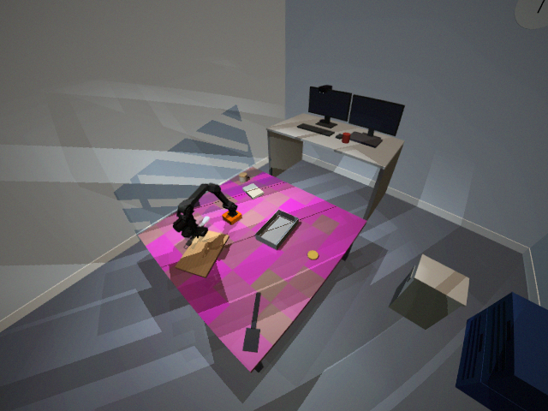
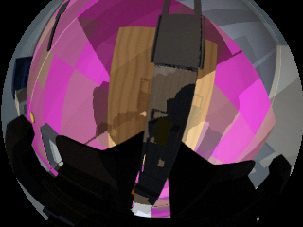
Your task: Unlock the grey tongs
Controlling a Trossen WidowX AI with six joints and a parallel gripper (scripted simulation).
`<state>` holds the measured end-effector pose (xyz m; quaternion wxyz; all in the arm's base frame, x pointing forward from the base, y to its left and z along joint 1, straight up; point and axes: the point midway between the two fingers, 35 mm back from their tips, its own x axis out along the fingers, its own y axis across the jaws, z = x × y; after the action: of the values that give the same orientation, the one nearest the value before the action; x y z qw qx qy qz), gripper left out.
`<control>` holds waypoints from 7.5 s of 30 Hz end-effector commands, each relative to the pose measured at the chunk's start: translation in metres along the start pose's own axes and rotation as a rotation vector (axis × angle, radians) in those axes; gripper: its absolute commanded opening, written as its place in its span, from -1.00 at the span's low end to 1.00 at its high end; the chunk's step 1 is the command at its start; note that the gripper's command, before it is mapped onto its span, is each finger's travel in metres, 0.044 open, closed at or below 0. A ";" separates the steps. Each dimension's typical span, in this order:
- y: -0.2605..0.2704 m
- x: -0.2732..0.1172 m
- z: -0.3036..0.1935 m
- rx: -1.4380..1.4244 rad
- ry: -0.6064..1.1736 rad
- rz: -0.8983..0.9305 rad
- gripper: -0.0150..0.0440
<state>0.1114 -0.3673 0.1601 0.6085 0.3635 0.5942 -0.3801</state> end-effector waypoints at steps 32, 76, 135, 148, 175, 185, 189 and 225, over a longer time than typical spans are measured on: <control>-0.007 -0.006 0.015 0.048 -0.529 0.027 -1.00; 0.000 -0.033 -0.031 -0.003 -1.209 0.005 -1.00; -0.007 -0.022 -0.003 0.035 -0.948 0.023 -1.00; -0.008 -0.014 0.008 0.047 -0.771 0.028 -1.00; -0.006 -0.002 0.014 0.041 -0.397 0.023 -1.00; -0.004 0.000 0.011 0.029 -0.257 0.018 -1.00; -0.003 0.000 0.010 0.023 -0.201 0.015 -1.00; 0.000 0.015 0.003 -0.005 0.001 0.003 -1.00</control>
<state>0.1129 -0.3689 0.1505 0.6099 0.3657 0.5935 -0.3768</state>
